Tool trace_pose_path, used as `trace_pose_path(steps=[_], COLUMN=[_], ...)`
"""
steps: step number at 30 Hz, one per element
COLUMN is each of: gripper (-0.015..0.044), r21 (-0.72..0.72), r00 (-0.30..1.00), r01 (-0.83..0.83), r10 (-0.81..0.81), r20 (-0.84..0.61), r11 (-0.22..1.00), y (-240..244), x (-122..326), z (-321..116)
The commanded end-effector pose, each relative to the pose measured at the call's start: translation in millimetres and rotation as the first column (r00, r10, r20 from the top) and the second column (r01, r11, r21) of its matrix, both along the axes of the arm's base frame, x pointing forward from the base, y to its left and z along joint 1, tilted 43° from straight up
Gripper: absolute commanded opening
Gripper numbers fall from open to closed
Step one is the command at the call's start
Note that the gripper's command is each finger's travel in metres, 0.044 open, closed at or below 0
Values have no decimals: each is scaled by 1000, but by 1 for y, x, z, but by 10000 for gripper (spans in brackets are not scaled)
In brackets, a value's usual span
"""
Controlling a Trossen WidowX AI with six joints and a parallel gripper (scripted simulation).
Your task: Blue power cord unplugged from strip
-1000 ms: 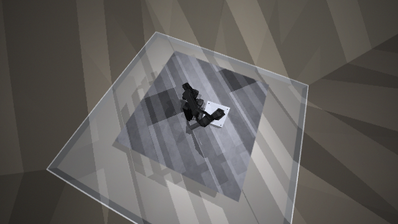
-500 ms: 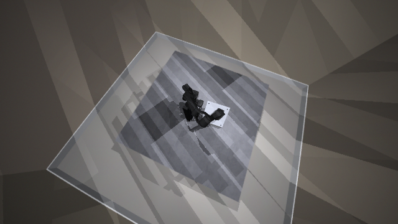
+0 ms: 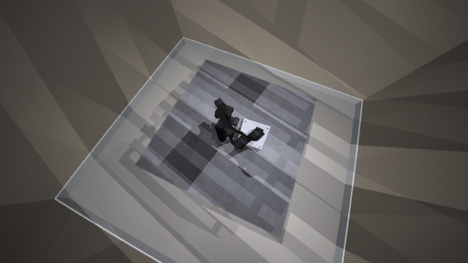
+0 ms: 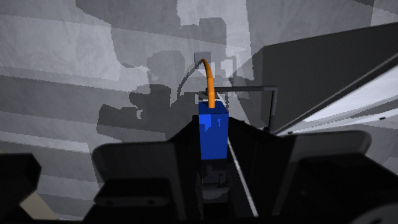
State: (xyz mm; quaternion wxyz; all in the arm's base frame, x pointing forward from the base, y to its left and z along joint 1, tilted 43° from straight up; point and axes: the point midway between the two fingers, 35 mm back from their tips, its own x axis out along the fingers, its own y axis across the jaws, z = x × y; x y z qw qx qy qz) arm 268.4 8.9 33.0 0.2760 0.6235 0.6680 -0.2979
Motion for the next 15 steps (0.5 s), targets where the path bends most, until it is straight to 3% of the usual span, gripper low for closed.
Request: trace_pose_path(steps=[1, 15], gripper=[0, 0], r21=[-3, -5], r00=[1000, 1000], r01=[-1, 2], r10=[1, -2], r20=[3, 3], r11=[1000, 1000], y=[-4, -22], x=[1, 3], z=[-3, -18])
